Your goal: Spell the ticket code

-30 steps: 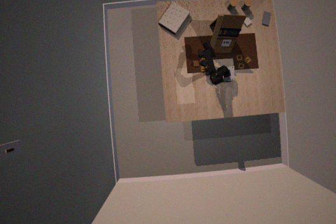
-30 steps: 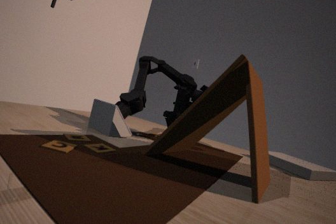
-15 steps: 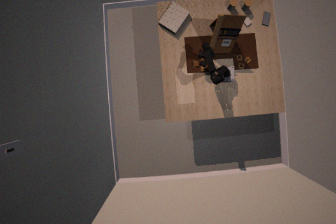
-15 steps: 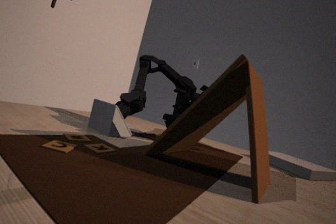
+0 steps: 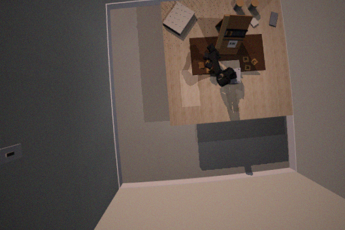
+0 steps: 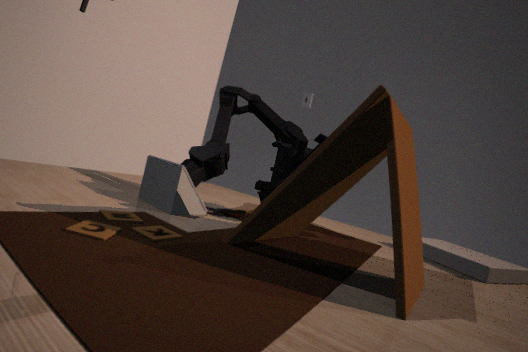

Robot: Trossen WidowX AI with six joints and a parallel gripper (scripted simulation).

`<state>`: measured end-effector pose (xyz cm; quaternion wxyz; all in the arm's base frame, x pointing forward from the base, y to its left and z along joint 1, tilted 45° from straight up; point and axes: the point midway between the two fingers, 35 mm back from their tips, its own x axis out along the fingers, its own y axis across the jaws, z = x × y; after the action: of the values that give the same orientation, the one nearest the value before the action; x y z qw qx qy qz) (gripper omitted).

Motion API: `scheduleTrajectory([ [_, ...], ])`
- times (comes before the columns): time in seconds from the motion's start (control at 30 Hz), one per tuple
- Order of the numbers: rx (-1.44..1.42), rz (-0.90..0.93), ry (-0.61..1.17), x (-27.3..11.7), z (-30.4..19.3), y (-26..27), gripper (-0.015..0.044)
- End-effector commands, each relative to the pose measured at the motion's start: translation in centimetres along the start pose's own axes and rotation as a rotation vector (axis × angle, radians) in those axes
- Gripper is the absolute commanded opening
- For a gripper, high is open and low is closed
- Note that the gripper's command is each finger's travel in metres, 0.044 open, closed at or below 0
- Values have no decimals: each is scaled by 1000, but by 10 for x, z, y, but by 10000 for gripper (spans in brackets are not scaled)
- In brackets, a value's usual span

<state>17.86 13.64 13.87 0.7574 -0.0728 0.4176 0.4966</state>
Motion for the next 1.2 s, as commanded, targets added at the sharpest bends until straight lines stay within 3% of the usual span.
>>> scheduleTrajectory([
  [0.0,7,-2,3,1,-1,-1,340],
  [0.63,7,-2,3,1,-1,0,233],
  [0.93,7,-2,4,-6,-2,0,0],
  [1.17,7,-3,4,-11,-4,-1,0],
])
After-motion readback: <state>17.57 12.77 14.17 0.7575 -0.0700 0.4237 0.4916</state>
